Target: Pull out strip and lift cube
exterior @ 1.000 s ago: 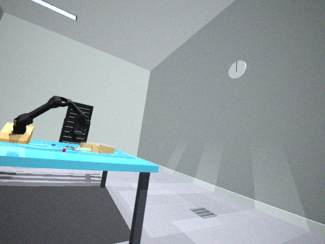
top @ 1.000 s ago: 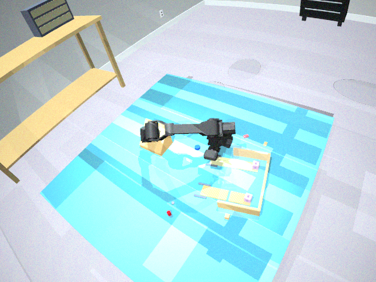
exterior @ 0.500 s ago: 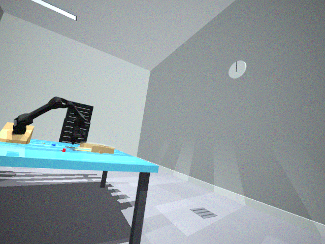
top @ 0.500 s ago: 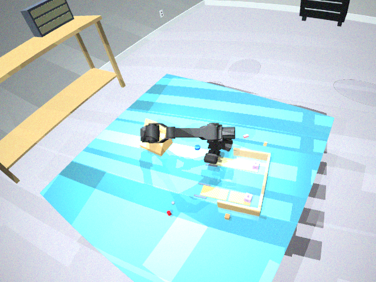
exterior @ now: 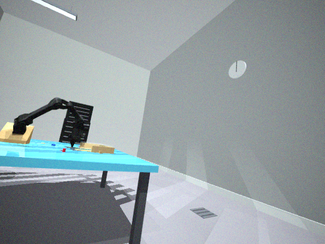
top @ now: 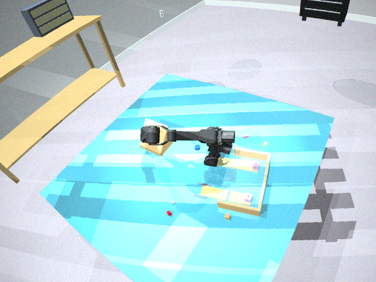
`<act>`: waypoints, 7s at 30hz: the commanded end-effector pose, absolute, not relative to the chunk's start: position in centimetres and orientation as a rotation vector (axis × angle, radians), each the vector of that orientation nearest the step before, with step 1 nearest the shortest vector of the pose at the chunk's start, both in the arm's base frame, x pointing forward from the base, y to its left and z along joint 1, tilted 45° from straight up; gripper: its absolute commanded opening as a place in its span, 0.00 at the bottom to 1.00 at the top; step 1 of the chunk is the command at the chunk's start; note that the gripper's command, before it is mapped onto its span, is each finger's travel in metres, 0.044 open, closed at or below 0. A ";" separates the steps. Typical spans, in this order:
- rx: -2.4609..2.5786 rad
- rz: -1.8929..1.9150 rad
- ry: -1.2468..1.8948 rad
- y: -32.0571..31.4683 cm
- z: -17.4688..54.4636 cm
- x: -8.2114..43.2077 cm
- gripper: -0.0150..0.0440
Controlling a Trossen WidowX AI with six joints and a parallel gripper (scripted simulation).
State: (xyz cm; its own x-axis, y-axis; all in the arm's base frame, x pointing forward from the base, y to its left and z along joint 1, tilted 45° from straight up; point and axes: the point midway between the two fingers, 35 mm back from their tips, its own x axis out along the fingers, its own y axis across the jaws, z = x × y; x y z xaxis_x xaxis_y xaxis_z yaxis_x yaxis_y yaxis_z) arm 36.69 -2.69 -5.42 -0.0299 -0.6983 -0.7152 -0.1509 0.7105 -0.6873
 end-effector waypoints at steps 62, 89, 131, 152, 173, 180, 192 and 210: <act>-0.724 -0.503 1.574 -3.2 -5.8 35.7 0.25; -0.725 -0.503 1.576 -3.6 -5.4 31.5 0.25; -0.727 -0.502 1.580 -4.2 -4.7 25.2 0.25; -0.727 -0.501 1.582 -4.5 -4.3 22.3 0.25; -0.728 -0.501 1.584 -4.7 -3.9 19.2 0.25; -0.728 -0.500 1.584 -4.8 -3.7 18.2 0.25; -0.729 -0.500 1.585 -4.9 -3.7 17.9 0.25; -0.729 -0.500 1.585 -4.9 -3.7 17.9 0.25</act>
State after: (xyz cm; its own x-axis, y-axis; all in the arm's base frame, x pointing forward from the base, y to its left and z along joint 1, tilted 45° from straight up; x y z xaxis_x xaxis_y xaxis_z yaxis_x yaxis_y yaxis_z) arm 18.99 -4.48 -3.48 -0.0111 -0.7021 -0.7120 -0.1567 0.7044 -0.6922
